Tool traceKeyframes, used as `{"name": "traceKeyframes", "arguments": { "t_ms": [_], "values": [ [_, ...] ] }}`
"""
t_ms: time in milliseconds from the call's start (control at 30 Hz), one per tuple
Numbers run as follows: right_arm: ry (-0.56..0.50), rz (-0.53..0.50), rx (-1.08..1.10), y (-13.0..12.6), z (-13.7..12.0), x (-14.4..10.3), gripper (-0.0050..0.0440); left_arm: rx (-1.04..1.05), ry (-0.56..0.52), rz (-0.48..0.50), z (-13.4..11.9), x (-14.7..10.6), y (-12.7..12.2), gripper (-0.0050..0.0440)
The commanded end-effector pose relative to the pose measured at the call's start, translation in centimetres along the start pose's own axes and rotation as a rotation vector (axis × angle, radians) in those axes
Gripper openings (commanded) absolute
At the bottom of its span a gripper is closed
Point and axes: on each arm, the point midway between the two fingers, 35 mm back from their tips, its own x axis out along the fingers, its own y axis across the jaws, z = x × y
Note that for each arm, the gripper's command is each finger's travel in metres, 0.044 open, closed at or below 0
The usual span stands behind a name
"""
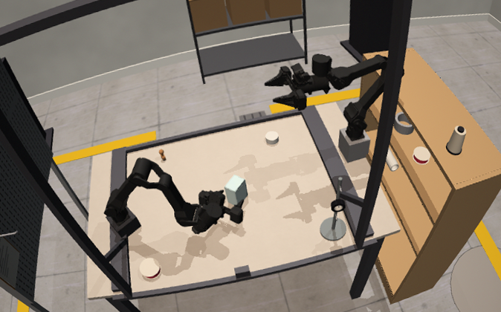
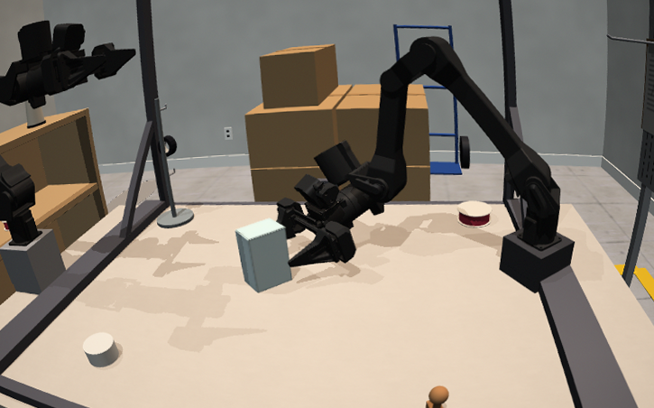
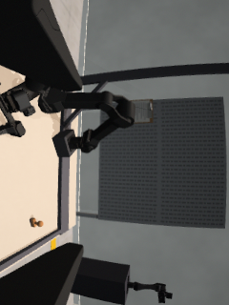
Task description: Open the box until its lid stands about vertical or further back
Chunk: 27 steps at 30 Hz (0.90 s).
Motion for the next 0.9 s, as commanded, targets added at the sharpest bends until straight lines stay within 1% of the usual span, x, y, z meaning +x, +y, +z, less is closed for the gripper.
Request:
{"name": "traceKeyframes", "arguments": {
  "t_ms": [0,333,867],
  "values": [
    [-0.018,-0.004,0.006,-0.1,0.7,-0.1,0.044,-0.022,-0.012,-0.008,1.1,0.4,-0.5,0.044],
    [-0.018,-0.004,0.006,-0.1,0.7,-0.1,0.044,-0.022,-0.013,-0.008,1.1,0.6,-0.5,0.044],
    [-0.018,-0.004,0.006,-0.1,0.7,-0.1,0.044,-0.023,-0.013,-0.008,1.5,1.9,-0.5,0.044]
  ]
}}
